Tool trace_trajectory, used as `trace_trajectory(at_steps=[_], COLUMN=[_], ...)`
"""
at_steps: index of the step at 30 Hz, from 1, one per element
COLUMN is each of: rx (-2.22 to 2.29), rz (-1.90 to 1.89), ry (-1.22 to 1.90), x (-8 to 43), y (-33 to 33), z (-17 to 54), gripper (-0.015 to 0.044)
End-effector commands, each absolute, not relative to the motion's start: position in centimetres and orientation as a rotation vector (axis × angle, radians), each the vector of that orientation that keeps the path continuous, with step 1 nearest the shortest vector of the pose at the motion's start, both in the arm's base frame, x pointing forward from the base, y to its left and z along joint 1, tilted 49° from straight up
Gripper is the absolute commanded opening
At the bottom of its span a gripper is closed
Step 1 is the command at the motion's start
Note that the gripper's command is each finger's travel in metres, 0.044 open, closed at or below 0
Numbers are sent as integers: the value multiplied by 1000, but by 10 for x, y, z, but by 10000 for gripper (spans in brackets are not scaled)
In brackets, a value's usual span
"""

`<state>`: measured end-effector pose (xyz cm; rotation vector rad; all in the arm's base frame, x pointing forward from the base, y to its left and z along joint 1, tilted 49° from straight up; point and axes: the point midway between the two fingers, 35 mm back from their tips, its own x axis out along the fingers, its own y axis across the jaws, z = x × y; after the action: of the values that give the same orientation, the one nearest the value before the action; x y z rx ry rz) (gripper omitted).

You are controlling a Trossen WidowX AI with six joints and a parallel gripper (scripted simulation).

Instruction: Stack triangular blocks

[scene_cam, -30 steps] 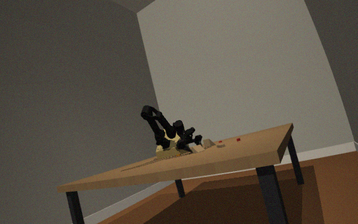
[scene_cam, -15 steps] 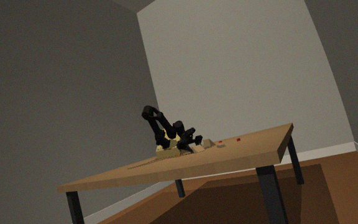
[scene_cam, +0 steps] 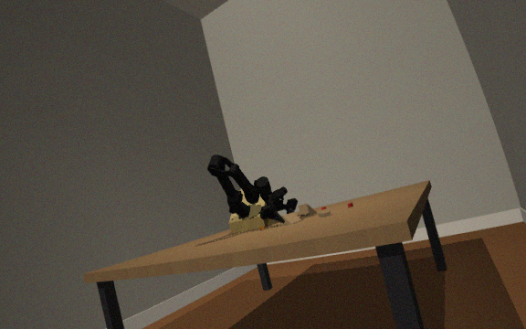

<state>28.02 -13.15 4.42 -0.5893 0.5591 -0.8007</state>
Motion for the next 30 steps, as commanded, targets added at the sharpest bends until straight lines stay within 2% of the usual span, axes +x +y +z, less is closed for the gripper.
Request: trace_trajectory(at_steps=[1, 2, 22, 30], rx=[-578, -576, -579, -582], rz=[-800, -799, -799, -800], ry=[558, 560, 556, 552], x=[285, 286, 289, 287], y=[-124, -121, -61, -57], z=[49, 51, 106, 111], gripper=[26, 0, 0, 0])
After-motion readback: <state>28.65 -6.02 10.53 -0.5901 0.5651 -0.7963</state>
